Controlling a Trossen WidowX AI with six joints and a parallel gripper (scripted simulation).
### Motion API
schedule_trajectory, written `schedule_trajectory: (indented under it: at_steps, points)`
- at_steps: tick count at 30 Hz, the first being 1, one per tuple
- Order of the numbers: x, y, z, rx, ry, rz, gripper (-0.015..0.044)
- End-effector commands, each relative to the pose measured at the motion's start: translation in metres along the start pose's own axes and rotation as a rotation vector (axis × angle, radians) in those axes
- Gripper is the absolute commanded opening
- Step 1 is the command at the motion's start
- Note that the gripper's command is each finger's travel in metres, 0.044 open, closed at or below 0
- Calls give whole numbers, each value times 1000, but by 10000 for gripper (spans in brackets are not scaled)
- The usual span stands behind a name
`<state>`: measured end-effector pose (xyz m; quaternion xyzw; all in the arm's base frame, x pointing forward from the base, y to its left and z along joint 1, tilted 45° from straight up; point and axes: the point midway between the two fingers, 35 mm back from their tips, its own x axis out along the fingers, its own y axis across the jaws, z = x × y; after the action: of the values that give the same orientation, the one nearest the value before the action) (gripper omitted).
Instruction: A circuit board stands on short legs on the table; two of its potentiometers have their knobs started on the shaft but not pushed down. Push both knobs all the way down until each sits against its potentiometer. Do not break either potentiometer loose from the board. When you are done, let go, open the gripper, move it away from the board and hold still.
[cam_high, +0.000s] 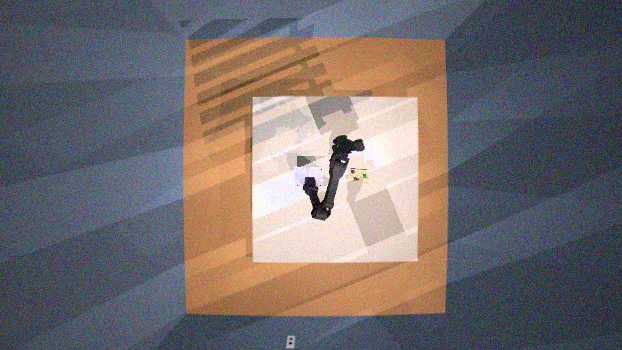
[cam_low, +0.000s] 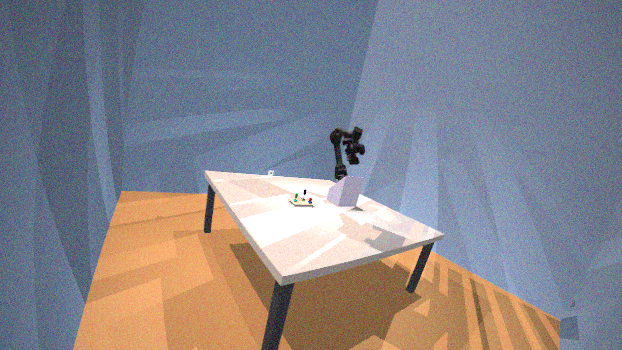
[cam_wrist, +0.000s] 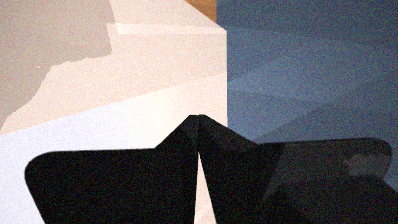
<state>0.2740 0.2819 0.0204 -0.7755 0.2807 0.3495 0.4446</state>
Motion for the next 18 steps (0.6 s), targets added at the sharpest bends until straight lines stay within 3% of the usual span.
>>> schedule_trajectory:
  at_steps: [1,18]
  points:
    - [19,1,-34,16,78,78,0]
    - [77,39,-208,7,348,555,0]
